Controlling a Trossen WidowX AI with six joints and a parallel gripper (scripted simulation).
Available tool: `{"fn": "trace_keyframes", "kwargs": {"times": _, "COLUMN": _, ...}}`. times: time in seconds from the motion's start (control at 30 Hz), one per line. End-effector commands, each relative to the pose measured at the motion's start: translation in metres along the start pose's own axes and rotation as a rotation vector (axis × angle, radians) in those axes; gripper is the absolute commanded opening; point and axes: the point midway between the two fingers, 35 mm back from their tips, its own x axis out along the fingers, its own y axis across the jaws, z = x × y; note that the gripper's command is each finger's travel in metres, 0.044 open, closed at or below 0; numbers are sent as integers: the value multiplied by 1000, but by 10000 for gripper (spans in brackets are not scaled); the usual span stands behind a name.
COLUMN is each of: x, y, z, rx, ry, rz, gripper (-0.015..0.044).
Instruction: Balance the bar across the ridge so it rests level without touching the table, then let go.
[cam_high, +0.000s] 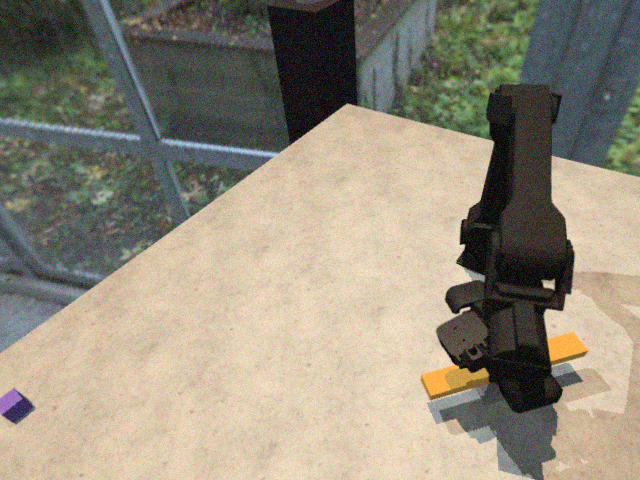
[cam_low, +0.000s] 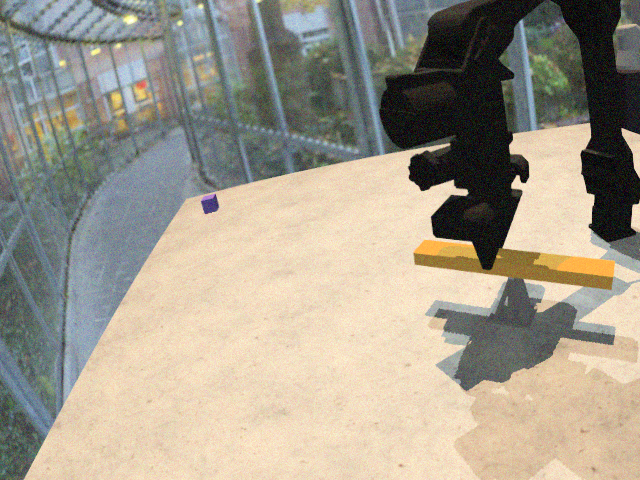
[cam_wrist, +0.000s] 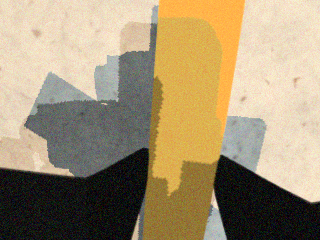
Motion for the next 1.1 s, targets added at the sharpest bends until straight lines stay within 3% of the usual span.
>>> {"fn": "trace_keyframes", "kwargs": {"times": 0.0, "x": 0, "y": 0, "z": 0, "rx": 0, "ry": 0, "rz": 0, "gripper": 0}}
{"fn": "trace_keyframes", "kwargs": {"times": 0.93, "x": 0, "y": 0, "z": 0, "rx": 0, "ry": 0, "rz": 0, "gripper": 0}}
{"fn": "trace_keyframes", "kwargs": {"times": 1.07, "x": 0, "y": 0, "z": 0, "rx": 0, "ry": 0, "rz": 0, "gripper": 105}}
